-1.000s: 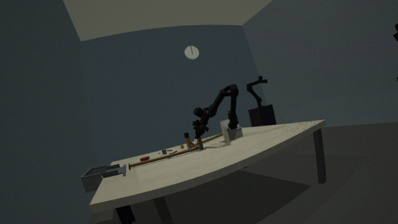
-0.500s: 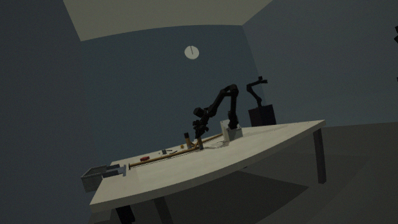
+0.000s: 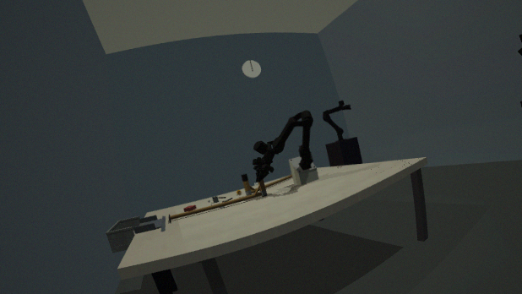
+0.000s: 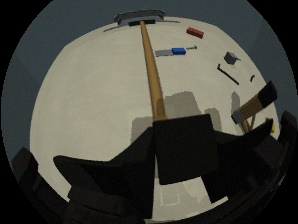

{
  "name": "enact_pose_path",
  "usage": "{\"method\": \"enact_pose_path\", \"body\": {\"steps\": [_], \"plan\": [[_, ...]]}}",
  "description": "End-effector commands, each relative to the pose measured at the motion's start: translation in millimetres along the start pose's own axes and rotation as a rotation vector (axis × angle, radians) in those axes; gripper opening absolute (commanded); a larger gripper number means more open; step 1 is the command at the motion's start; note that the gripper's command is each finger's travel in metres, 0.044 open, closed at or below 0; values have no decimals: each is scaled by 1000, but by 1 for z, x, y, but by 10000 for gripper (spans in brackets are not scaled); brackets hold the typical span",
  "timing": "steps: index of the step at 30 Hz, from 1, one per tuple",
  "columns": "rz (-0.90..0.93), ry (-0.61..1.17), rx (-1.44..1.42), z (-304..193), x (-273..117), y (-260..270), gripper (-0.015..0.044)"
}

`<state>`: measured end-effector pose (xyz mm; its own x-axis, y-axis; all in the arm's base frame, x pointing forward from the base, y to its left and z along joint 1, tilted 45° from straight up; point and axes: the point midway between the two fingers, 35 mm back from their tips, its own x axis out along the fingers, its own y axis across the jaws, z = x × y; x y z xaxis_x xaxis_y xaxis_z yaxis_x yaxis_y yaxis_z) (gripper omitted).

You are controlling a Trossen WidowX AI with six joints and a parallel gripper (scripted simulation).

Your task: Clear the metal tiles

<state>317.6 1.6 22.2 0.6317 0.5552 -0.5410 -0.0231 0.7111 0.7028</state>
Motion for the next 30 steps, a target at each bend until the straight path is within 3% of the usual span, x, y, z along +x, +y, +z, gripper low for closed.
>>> {"method": "enact_pose_path", "body": {"steps": [1,30], "plan": [[0,-1,0,0,0,0,0],[3,9,-9,-2,-1,2,0]]}}
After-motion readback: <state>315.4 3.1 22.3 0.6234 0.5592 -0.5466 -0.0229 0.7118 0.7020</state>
